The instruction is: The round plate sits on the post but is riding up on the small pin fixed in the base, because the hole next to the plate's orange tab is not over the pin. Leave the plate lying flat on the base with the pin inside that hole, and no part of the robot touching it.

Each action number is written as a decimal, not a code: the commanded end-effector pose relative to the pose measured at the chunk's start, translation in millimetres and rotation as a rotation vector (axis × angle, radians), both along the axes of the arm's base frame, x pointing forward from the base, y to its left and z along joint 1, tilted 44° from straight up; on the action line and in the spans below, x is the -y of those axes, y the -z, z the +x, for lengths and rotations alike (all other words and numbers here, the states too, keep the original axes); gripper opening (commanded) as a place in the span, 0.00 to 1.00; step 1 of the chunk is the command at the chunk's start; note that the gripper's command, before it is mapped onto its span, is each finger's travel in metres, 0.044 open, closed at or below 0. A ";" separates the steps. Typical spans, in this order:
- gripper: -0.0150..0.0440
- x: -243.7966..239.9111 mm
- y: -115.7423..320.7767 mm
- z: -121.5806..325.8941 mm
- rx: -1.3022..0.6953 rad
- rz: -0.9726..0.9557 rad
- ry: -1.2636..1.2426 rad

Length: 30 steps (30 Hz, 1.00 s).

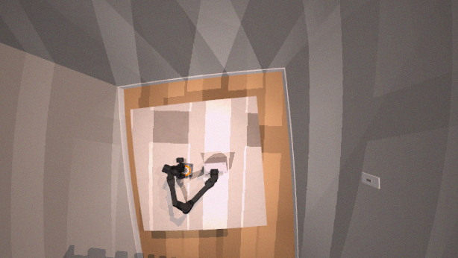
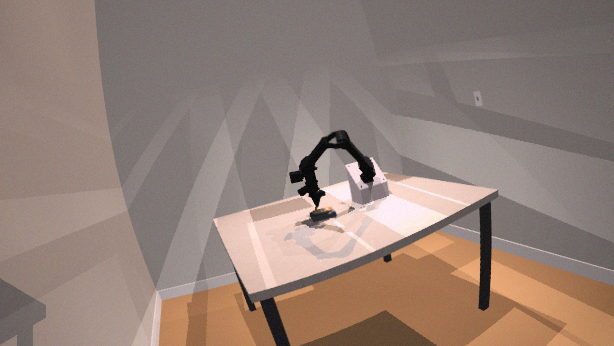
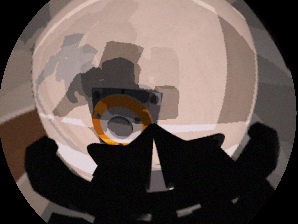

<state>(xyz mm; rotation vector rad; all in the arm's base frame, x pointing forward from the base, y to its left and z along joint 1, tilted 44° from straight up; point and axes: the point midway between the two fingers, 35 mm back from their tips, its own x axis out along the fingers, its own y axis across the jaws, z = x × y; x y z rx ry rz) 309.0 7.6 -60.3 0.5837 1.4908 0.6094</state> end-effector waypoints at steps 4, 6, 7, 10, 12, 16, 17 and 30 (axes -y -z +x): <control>0.25 -2.5 -2.5 8.1 0.025 0.005 -0.003; 0.25 -2.5 -2.6 8.3 0.025 0.005 -0.003; 0.25 -2.5 -2.6 8.5 0.025 0.005 -0.003; 0.25 -2.6 -2.7 10.0 0.025 0.005 -0.003; 0.25 -2.8 -3.0 11.8 0.025 0.005 -0.003; 0.25 -3.8 -4.8 16.3 0.025 0.005 -0.003; 0.25 -4.2 -5.4 17.3 0.025 0.005 -0.003; 0.25 -9.2 -12.7 28.8 0.026 0.005 -0.003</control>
